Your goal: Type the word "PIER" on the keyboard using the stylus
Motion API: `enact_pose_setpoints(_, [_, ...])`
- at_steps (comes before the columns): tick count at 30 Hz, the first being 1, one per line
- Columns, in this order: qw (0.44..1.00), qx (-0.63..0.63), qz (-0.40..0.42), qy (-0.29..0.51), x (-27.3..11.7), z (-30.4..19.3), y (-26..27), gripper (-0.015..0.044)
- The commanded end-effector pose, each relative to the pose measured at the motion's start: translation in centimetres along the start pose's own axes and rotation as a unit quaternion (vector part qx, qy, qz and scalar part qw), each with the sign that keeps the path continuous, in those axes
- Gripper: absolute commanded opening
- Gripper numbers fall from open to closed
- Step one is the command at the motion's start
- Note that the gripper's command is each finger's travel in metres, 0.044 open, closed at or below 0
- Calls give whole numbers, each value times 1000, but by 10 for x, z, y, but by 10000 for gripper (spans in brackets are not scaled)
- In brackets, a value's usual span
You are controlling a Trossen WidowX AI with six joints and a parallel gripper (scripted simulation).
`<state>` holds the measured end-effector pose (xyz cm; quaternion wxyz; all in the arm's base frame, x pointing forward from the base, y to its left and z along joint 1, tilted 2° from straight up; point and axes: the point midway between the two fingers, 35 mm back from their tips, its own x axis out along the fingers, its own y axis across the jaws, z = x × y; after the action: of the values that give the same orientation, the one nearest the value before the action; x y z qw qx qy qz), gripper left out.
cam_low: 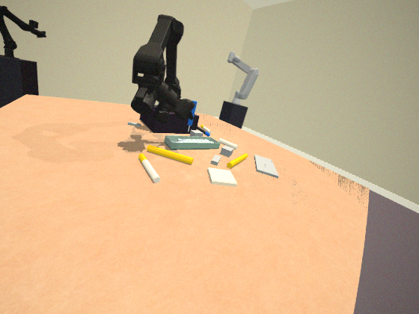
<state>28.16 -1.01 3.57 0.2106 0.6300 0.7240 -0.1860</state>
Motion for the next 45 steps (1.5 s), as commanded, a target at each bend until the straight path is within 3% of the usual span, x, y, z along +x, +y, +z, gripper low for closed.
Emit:
enact_pose_setpoints(1, [1000,-1,-3,1,5,11,-2,0])
enact_pose_setpoints(21, [1000,-1,-3,1,9,17,-2,0])
enact_pose_setpoints(24, [1000,-1,-3,1,9,18,-4,79])
enact_pose_setpoints(45, [1000,-1,-3,1,12,25,-4,81])
